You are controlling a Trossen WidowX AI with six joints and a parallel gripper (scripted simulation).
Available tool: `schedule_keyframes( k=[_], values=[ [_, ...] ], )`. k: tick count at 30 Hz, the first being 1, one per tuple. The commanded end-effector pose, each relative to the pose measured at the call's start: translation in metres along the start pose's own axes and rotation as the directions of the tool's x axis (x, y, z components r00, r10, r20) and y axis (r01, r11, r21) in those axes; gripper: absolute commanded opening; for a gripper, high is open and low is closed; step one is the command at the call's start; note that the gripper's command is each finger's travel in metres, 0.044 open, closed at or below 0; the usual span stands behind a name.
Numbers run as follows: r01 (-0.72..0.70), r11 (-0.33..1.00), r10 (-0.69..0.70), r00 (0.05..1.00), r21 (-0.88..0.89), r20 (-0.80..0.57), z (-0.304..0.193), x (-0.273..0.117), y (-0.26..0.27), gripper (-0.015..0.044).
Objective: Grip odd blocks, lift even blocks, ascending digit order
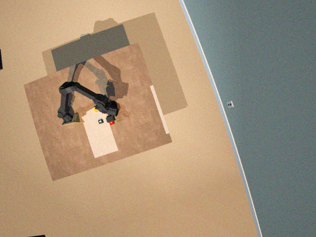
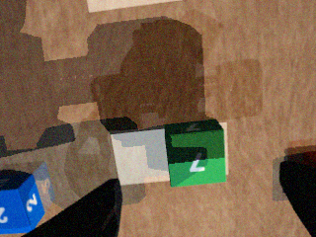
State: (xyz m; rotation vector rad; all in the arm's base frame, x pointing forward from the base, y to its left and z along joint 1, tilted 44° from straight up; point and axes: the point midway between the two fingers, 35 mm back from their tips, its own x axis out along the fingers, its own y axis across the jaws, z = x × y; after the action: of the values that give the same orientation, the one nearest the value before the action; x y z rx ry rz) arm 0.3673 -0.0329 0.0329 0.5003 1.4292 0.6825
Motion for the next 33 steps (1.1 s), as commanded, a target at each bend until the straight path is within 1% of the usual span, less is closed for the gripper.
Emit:
schedule_keyframes(
  k=[1, 26, 33],
  values=[
    [0.001, 1.0, -0.001, 1.0, 0.001, 0.02, 0.001, 0.006, 0.0, 0.04],
    [-0.001, 1.0, 0.001, 1.0, 0.001, 0.02, 0.002, 0.042, 0.001, 0.04],
    [-0.001, 1.0, 0.001, 1.0, 0.001, 0.02, 0.002, 0.042, 0.001, 0.0216]
  ],
)
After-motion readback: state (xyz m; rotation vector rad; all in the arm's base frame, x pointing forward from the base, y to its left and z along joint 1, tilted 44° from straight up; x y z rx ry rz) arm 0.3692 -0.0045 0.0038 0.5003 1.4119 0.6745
